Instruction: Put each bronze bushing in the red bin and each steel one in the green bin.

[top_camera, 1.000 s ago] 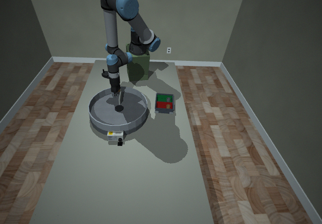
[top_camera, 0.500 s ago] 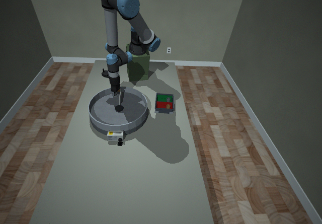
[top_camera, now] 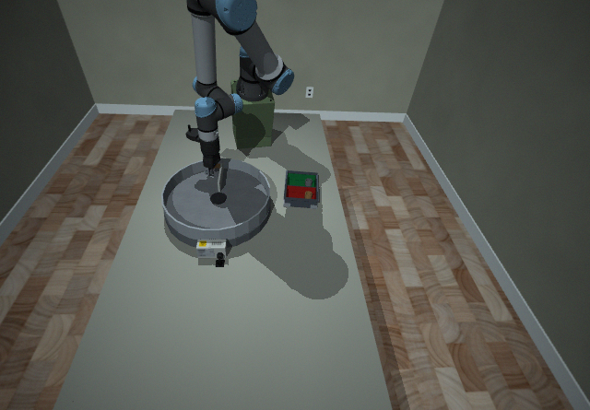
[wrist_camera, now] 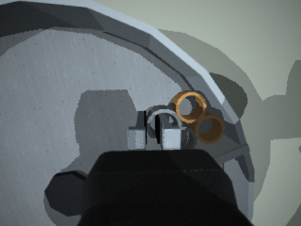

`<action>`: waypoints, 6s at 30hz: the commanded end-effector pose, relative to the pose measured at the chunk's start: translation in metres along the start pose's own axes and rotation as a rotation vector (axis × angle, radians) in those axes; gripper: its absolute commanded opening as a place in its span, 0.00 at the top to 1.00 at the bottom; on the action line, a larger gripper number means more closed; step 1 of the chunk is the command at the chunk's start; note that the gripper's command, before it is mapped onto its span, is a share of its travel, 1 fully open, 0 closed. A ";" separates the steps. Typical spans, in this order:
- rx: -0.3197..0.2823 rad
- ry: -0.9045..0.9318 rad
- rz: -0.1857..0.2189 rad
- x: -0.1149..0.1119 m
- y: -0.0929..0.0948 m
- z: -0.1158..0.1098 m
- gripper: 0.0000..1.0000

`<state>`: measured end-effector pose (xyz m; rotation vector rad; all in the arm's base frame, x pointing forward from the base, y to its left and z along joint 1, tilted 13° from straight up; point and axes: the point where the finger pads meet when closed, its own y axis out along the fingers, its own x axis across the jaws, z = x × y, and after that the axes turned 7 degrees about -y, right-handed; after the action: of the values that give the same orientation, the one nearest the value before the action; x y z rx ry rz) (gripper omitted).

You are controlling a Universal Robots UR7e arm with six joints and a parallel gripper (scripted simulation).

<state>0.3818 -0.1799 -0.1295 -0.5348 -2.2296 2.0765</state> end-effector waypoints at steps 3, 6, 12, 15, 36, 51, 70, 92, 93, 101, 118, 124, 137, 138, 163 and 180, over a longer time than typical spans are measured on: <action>0.001 0.000 0.001 0.000 -0.002 0.000 1.00; 0.001 0.000 0.001 0.000 -0.004 0.000 1.00; 0.001 0.000 0.001 0.000 -0.004 0.000 1.00; 0.001 0.000 0.001 0.000 -0.006 0.000 1.00; 0.001 0.000 0.001 0.000 -0.014 0.000 1.00; 0.001 0.000 0.001 0.000 -0.058 0.000 1.00; 0.001 0.000 0.001 0.000 -0.083 0.000 1.00; 0.001 -0.065 0.001 0.040 -0.082 -0.133 1.00; 0.001 -0.070 0.001 0.043 -0.082 -0.143 1.00; 0.001 -0.095 0.001 0.059 -0.082 -0.194 1.00; 0.001 -0.130 0.001 0.080 -0.082 -0.266 1.00; 0.001 -0.150 0.001 0.093 -0.082 -0.307 1.00; 0.001 -0.175 0.001 0.108 -0.082 -0.358 1.00; 0.001 -0.175 0.001 0.108 -0.082 -0.358 1.00; -0.001 -0.175 0.001 0.108 -0.057 -0.358 1.00; -0.001 -0.175 0.001 0.108 -0.007 -0.358 1.00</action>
<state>0.3713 0.1929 -0.1006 -0.3640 -2.3179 2.2020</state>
